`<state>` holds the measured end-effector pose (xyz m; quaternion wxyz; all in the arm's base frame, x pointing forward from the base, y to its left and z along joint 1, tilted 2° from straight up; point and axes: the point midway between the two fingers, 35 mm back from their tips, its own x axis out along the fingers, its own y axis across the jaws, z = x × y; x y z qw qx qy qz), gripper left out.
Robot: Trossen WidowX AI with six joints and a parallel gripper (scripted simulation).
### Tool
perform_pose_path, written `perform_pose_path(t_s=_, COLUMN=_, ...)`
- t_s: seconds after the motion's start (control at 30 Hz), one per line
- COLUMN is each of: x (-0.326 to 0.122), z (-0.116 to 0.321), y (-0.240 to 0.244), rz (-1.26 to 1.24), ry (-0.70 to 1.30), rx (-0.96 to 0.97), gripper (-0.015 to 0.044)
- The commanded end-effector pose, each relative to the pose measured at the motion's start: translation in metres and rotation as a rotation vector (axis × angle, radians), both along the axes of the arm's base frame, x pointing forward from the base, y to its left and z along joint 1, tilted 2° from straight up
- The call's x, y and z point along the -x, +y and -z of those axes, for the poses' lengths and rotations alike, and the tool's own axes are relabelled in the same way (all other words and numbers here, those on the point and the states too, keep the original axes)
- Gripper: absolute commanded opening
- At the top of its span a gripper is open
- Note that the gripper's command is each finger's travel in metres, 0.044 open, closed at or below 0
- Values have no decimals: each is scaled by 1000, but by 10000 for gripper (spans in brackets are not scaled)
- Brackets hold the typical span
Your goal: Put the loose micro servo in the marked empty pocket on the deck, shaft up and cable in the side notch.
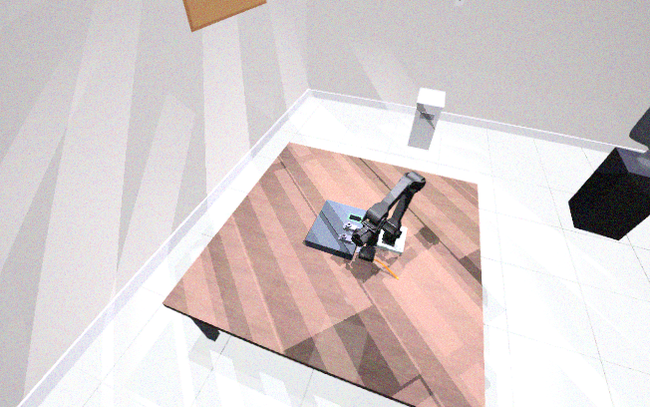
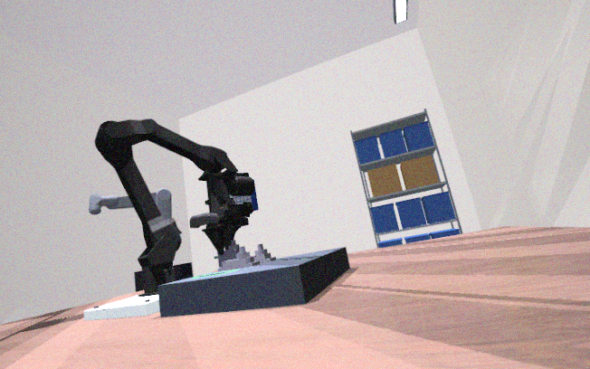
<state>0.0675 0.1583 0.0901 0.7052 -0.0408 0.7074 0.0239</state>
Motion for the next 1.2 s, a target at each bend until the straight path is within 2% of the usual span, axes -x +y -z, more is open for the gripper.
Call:
perform_pose_path(t_s=0.0, x=0, z=-24, y=1, rz=5, ry=-1, rx=-12, gripper=0)
perform_pose_path(t_s=0.17, x=1, z=-44, y=-1, rz=5, ry=-1, rx=-11, gripper=0)
perform_pose_path(t_s=0.6, x=1, z=-45, y=-4, rz=5, ry=-1, rx=-11, gripper=0)
perform_pose_path(t_s=1.17, x=-54, z=-45, y=7, rz=5, ry=-7, rx=-12, gripper=0)
